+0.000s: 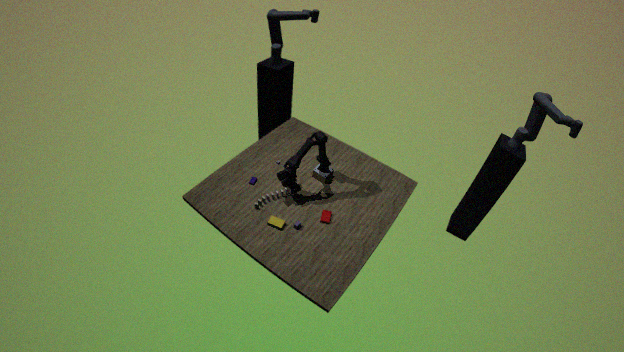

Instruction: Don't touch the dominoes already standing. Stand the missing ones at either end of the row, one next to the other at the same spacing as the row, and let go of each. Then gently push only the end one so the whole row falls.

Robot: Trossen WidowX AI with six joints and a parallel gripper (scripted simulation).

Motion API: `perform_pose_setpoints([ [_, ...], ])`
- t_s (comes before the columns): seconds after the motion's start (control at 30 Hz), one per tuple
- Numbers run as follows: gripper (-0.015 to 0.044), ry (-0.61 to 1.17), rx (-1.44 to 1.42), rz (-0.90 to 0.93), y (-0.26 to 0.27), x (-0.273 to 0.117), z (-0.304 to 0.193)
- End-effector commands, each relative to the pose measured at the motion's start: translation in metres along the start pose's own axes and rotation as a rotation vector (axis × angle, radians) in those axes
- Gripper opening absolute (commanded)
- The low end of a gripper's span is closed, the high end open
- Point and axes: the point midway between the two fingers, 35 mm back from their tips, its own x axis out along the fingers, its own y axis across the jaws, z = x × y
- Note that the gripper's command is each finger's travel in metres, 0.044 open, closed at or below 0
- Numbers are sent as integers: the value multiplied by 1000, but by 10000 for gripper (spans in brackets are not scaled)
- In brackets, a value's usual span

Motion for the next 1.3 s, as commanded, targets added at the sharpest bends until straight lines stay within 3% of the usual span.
perform_pose_setpoints([
  [0.0, 133, 4, 4, -1, 0, 1, -2],
  [0.4, 440, 4, 4, -1, 0, 1, -2],
  [0.53, 440, 1, 6, 1, 1, -9, 1],
  [0.77, 440, -1, 3, 1, 1, -119, 3],
  [0.93, 440, 1, 0, -1, 0, -129, 0],
  [1.03, 361, 1, -142, -1, 0, -123, -2],
  [1.27, 177, 4, -832, 1, 1, -96, -18],
])
